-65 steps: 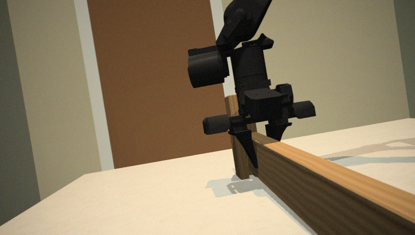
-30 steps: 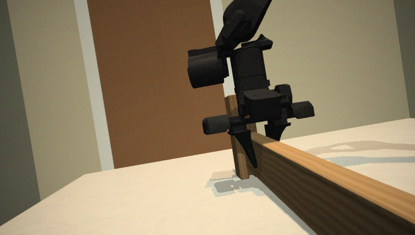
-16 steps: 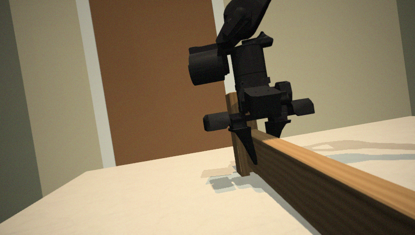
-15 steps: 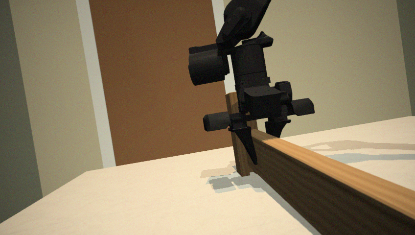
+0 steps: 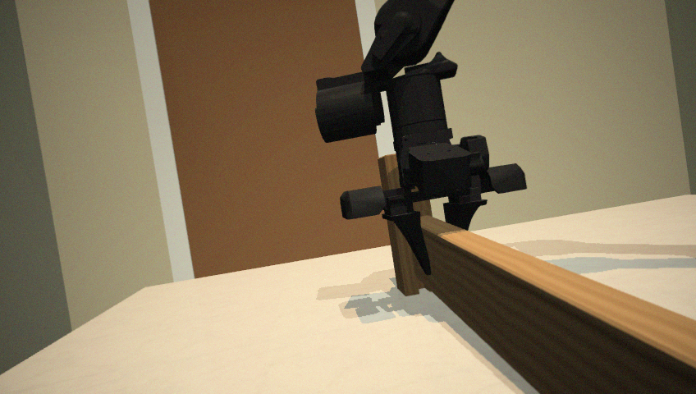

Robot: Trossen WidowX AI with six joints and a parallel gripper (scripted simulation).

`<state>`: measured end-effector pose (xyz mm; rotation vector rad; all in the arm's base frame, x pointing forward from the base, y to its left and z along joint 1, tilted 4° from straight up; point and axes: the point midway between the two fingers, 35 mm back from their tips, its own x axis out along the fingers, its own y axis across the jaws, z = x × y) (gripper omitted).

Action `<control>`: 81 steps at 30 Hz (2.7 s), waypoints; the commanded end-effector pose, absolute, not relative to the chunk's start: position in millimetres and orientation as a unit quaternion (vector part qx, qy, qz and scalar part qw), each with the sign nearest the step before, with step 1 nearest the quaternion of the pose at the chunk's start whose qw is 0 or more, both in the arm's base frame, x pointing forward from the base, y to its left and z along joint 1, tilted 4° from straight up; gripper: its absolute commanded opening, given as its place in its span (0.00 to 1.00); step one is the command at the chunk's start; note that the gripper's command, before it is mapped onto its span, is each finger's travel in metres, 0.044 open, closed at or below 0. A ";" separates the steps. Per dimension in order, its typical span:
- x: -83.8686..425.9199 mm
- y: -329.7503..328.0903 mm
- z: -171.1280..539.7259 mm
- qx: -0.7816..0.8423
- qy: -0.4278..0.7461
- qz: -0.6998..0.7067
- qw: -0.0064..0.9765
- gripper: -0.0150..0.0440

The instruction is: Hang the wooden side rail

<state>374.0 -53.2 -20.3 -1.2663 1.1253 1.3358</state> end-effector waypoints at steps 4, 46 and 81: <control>375.2 -54.6 -19.1 -0.519 0.459 0.545 0.472 0.25; 375.2 -59.1 -18.6 -0.520 0.459 0.545 0.472 0.25; 376.4 -62.5 -20.8 -0.520 0.459 0.545 0.472 0.25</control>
